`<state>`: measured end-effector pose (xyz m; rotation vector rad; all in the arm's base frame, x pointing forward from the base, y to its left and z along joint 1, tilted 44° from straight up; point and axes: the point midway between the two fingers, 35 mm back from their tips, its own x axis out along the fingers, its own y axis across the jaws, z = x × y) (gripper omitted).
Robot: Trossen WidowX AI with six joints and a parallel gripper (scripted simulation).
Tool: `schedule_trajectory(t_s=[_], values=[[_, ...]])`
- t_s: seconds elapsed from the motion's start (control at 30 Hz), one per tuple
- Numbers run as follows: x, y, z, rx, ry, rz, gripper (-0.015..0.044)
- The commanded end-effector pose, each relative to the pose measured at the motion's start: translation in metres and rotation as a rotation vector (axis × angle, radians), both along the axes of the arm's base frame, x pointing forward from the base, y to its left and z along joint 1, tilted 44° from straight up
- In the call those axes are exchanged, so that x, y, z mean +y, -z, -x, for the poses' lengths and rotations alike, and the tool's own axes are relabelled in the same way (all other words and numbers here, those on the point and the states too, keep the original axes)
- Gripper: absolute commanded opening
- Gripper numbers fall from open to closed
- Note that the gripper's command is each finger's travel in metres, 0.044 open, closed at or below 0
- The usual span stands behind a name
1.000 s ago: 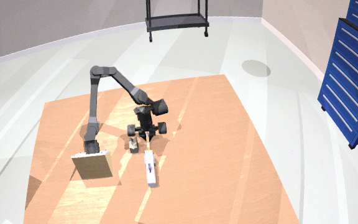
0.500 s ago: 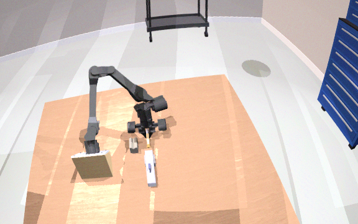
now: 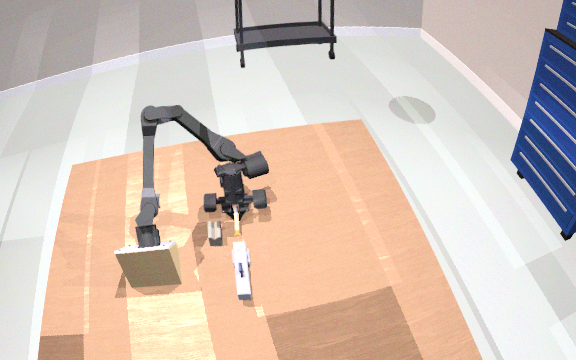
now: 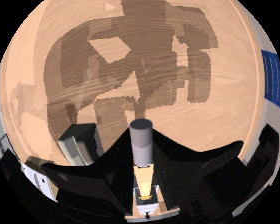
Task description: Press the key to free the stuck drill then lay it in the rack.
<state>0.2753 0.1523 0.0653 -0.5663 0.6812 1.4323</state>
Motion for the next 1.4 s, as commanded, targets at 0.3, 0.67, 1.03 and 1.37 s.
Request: schedule_trajectory(t_s=[0.3, 0.67, 1.03, 1.37], values=[[-0.006, -0.006, 0.001, -0.007, -0.001, 0.004, 0.0], [-0.01, -0.01, 0.001, -0.007, -0.001, 0.004, 0.0], [-0.015, -0.013, 0.002, -0.007, -0.001, 0.004, 0.0], [-0.019, -0.016, 0.002, -0.007, -0.001, 0.005, 0.0]])
